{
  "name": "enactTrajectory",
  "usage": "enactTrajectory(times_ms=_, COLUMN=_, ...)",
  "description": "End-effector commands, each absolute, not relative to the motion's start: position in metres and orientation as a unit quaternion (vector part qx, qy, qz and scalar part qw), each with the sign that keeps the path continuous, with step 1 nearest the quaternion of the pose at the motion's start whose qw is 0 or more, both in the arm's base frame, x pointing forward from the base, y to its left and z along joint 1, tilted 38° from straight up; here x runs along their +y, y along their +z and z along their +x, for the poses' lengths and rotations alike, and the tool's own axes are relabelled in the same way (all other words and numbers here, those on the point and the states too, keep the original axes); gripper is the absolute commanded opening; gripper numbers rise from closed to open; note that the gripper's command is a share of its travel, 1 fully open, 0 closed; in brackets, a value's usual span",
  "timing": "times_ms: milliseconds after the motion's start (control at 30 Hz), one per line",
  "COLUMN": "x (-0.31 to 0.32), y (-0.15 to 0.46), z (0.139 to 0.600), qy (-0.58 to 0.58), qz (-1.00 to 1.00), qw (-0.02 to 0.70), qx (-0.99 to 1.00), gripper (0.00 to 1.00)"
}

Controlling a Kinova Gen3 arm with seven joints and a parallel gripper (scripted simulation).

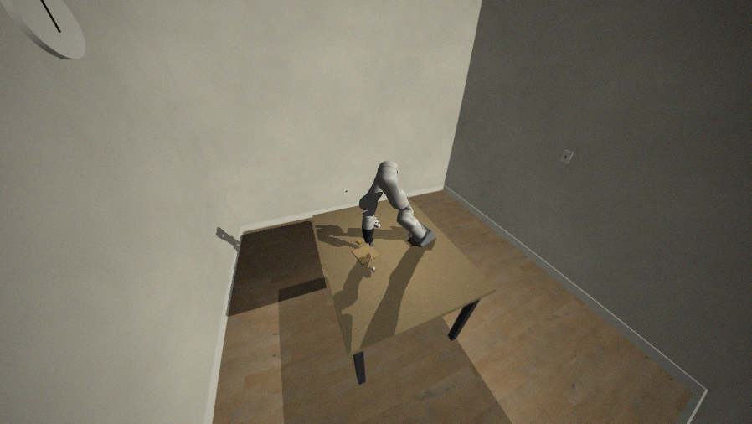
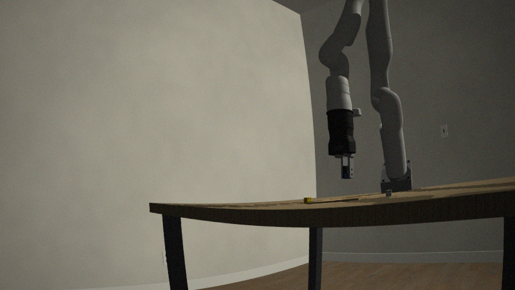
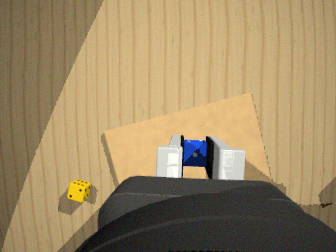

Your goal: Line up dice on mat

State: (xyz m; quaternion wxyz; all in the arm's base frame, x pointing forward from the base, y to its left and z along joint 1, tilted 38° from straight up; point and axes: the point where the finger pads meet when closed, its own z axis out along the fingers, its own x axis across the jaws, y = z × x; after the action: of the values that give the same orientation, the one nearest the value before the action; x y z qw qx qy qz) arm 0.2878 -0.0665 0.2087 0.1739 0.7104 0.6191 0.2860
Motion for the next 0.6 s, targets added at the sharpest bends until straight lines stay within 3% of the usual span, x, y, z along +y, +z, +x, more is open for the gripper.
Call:
enactTrajectory(times_ms=0, x=-0.060, y=0.198, z=0.289, qy=0.286, qz=0.711, qw=0.161, qx=0.622, gripper=0.34)
enactTrajectory(times_ms=567, x=-0.056, y=0.172, z=0.310, qy=0.280, qz=0.713, qw=0.148, qx=0.626, gripper=0.34)
